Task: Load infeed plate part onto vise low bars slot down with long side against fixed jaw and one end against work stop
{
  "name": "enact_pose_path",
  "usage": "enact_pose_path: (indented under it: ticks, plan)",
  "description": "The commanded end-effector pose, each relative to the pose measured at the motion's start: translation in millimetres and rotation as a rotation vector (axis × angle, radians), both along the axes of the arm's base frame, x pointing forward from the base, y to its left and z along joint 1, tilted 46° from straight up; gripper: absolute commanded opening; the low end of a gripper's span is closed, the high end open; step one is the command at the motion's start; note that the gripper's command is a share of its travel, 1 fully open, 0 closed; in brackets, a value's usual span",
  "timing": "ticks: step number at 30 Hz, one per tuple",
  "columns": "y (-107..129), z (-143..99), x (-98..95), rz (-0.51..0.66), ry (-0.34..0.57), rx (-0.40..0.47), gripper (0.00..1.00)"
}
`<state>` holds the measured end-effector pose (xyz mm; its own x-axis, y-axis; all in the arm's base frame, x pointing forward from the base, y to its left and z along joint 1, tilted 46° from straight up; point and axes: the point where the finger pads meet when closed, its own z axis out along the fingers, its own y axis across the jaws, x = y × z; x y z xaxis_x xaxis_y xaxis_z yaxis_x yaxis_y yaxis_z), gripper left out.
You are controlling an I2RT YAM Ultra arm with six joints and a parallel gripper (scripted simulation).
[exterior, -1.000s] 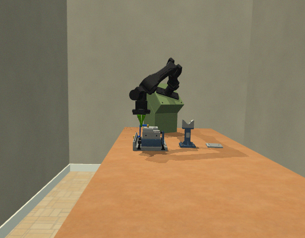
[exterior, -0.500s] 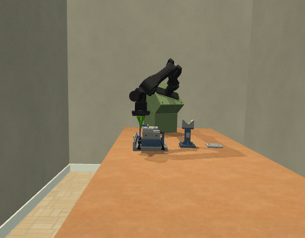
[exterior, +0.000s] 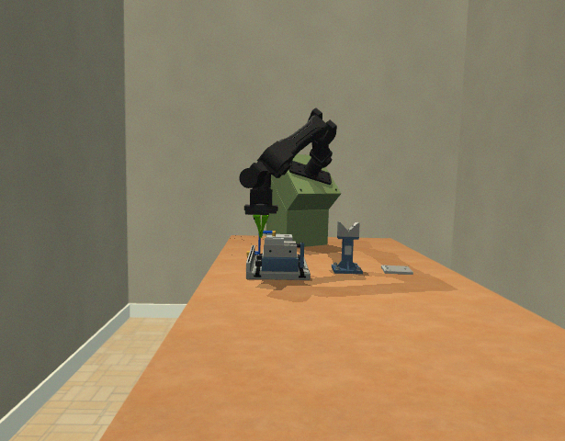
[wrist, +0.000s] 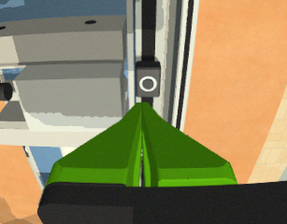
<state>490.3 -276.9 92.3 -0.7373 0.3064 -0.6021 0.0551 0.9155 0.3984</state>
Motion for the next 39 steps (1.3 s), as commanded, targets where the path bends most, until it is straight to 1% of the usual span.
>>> enact_pose_path:
  ticks: [1, 28, 33, 36, 39]
  plan:
    - [-12.7, 11.6, 0.1, -0.022, -0.024, -0.021, 0.0]
    - [-12.8, 11.4, 0.1, -0.022, -0.024, -0.02, 0.0]
    - [-12.5, 3.0, -2.3, -0.023, -0.004, -0.003, 0.0]
    - [-13.2, 10.2, -2.4, -0.023, -0.013, -0.011, 0.0]
    - [-14.8, 8.6, -0.9, -0.022, -0.018, -0.015, 0.0]
